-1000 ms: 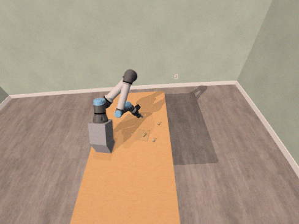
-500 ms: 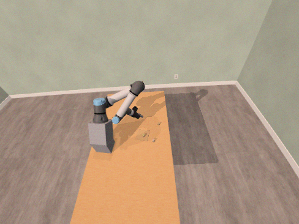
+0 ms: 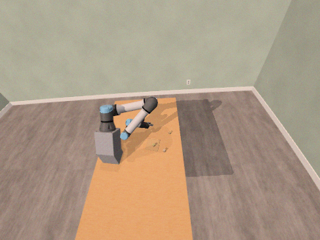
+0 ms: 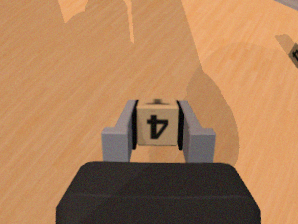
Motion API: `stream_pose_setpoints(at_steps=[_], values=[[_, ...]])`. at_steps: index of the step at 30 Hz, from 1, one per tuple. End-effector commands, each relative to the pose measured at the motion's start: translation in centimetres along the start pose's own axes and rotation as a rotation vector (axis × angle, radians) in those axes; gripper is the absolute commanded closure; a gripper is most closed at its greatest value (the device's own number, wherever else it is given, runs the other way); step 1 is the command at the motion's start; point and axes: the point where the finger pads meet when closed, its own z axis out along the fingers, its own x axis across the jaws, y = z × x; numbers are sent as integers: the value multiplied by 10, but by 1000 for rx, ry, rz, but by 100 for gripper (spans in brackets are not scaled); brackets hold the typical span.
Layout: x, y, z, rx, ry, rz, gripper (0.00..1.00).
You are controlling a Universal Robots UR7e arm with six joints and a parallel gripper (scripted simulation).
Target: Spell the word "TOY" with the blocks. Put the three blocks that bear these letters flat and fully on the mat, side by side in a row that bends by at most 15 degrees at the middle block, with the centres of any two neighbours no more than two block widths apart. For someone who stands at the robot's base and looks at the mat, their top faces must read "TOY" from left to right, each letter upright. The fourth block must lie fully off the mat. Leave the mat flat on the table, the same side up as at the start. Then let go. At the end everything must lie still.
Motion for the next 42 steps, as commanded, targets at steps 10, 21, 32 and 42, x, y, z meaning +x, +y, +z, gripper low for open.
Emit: stream_pose_setpoints(at_steps=[10, 21, 32, 42], values=[[0, 2, -1, 165, 0, -2, 51], [-1, 2, -2, 208, -2, 0, 51], [-1, 5, 1, 208, -2, 1, 51], [-1, 20, 15, 208, -2, 1, 51]])
